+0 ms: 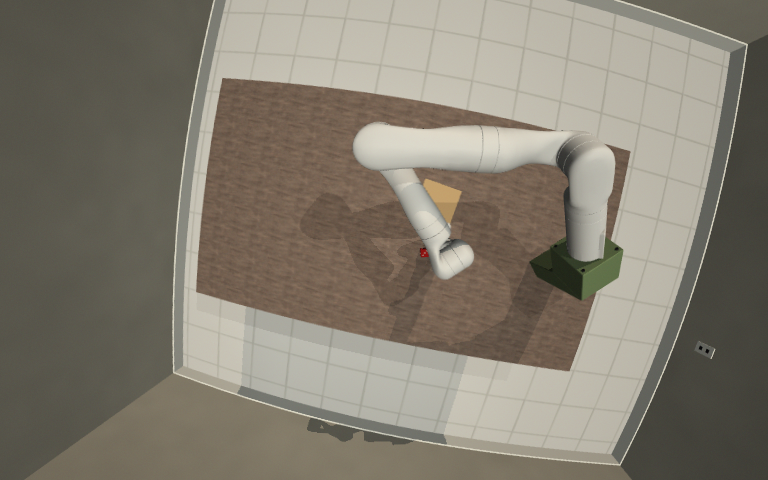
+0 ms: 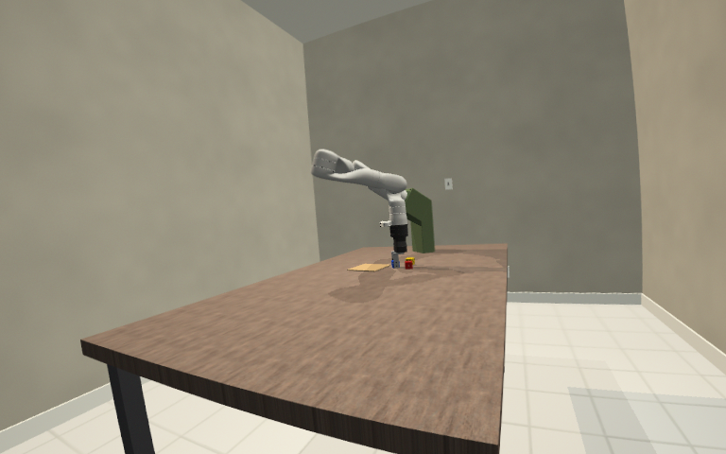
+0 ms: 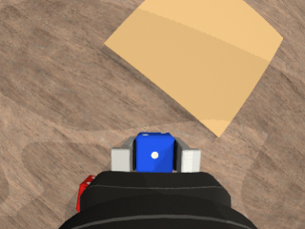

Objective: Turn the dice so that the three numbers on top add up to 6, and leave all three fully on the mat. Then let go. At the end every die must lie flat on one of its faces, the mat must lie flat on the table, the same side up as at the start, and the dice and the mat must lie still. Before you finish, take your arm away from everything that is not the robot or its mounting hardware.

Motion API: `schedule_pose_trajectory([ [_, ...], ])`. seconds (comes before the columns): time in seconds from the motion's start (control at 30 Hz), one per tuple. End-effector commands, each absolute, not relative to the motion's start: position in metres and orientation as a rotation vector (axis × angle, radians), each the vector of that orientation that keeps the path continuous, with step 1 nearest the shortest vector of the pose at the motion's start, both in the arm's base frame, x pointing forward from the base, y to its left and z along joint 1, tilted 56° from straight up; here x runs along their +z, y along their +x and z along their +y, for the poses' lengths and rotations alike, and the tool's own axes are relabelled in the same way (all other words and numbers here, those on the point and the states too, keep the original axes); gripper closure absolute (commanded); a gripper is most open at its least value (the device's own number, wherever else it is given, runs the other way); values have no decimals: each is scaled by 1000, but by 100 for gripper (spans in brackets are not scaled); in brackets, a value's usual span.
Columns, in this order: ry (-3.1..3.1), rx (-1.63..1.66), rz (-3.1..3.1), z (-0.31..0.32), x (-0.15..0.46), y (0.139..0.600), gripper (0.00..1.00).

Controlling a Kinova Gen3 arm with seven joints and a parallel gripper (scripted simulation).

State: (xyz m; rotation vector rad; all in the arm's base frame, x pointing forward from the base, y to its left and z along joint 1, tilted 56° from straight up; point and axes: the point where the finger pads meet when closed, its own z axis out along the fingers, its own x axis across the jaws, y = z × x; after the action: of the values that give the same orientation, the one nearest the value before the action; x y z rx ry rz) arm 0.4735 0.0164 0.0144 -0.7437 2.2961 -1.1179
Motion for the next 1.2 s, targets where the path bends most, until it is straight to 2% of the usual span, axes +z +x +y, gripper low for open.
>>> schedule_pose_trajectory([
  [0.0, -745, -1116, 2295, 17, 15, 474, 43],
  [0.77, -745, -1116, 2295, 18, 16, 472, 43],
  [1.17, -745, -1116, 2295, 44, 41, 443, 43],
])
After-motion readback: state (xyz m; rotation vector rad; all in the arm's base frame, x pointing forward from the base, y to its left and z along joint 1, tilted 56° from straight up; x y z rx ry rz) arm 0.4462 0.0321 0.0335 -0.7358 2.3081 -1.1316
